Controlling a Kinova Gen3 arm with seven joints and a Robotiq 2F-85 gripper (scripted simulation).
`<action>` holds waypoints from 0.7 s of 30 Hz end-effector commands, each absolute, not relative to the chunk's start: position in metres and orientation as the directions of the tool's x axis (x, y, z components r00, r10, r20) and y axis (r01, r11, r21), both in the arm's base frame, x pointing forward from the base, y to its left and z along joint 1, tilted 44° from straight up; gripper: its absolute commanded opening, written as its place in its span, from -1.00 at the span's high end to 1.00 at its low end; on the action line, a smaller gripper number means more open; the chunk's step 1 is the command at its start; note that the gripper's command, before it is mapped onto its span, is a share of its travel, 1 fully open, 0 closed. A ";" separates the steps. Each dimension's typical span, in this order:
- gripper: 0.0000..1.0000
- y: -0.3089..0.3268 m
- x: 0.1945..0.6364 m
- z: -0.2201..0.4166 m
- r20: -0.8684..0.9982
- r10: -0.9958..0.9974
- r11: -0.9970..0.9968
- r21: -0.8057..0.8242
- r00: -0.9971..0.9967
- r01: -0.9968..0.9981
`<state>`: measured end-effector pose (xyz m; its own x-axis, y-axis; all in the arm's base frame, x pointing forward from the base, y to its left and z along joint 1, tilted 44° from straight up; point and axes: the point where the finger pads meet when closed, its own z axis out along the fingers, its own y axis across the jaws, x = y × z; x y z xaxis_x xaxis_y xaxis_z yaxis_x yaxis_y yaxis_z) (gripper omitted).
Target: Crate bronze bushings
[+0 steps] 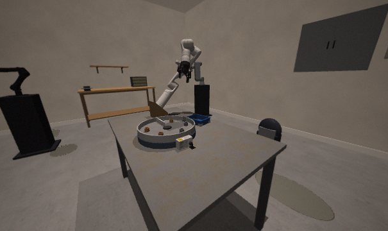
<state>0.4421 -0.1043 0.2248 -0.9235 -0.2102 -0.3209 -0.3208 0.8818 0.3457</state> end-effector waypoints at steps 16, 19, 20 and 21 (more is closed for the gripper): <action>-1.00 -0.110 0.442 0.220 -0.206 -0.255 0.752 0.572 -0.945 -0.328; -1.00 -0.110 0.442 0.221 -0.153 -0.293 0.662 0.679 -0.944 -0.316; -1.00 -0.110 0.442 0.221 -0.153 -0.293 0.662 0.679 -0.944 -0.316; -1.00 -0.110 0.442 0.221 -0.153 -0.293 0.662 0.679 -0.944 -0.316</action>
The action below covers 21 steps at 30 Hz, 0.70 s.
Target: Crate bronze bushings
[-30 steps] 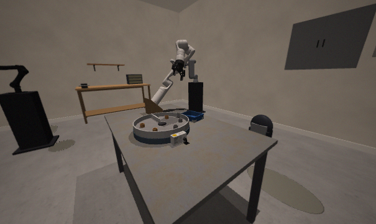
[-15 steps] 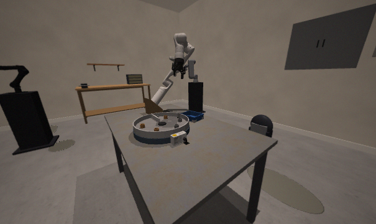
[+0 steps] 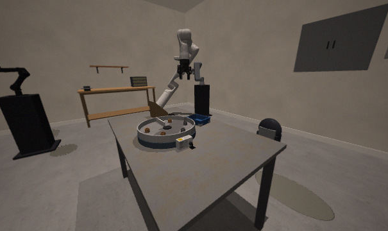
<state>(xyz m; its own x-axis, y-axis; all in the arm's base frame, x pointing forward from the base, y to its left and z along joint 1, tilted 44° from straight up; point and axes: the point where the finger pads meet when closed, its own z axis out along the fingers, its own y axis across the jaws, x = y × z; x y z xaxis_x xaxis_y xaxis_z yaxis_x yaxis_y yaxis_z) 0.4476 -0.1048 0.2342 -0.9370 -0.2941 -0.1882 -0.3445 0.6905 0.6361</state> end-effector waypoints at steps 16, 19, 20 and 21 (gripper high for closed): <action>-1.00 -0.110 0.426 0.180 -0.153 -0.293 0.662 0.679 -0.944 -0.316; -1.00 -0.110 0.426 0.180 -0.153 -0.293 0.662 0.679 -0.944 -0.316; -1.00 -0.110 0.426 0.180 -0.153 -0.293 0.662 0.679 -0.944 -0.316; -1.00 -0.110 0.426 0.180 -0.153 -0.293 0.662 0.679 -0.944 -0.316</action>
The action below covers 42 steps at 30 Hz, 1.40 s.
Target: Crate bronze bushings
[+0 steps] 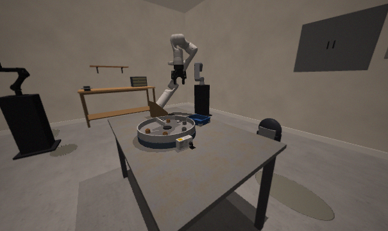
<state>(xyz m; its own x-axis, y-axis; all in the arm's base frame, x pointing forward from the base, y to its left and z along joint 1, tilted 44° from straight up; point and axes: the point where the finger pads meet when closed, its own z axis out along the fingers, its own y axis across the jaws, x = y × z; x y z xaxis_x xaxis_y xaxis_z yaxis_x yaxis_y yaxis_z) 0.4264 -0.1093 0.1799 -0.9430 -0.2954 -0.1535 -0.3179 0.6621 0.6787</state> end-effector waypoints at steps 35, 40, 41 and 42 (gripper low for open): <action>-1.00 -0.110 0.393 0.096 -0.151 -0.293 0.662 0.681 -0.944 -0.314; -1.00 -0.110 0.393 0.096 -0.151 -0.293 0.662 0.681 -0.944 -0.314; -1.00 -0.110 0.390 0.088 -0.151 -0.293 0.662 0.680 -0.944 -0.314; -1.00 -0.110 0.387 0.079 -0.151 -0.293 0.662 0.681 -0.944 -0.314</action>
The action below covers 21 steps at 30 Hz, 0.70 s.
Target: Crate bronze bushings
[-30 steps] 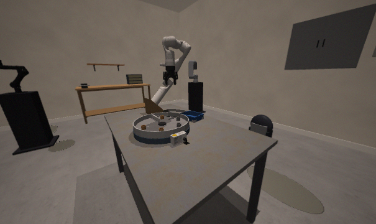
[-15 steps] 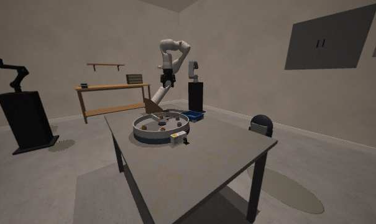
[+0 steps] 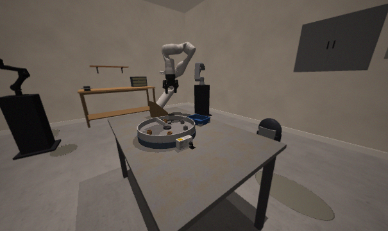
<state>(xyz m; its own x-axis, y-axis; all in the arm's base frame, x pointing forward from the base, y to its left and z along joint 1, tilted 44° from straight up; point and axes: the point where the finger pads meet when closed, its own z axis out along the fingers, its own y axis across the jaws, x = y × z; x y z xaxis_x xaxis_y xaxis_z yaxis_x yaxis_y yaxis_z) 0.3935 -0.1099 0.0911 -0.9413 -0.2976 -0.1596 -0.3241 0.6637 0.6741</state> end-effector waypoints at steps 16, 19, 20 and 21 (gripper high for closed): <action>-1.00 -0.110 0.377 0.055 -0.150 -0.292 0.662 0.681 -0.944 -0.313; -1.00 -0.110 0.377 0.055 -0.150 -0.292 0.662 0.681 -0.944 -0.313; -1.00 -0.110 0.377 0.055 -0.150 -0.292 0.662 0.681 -0.944 -0.313; -1.00 -0.110 0.377 0.055 -0.150 -0.292 0.662 0.681 -0.944 -0.313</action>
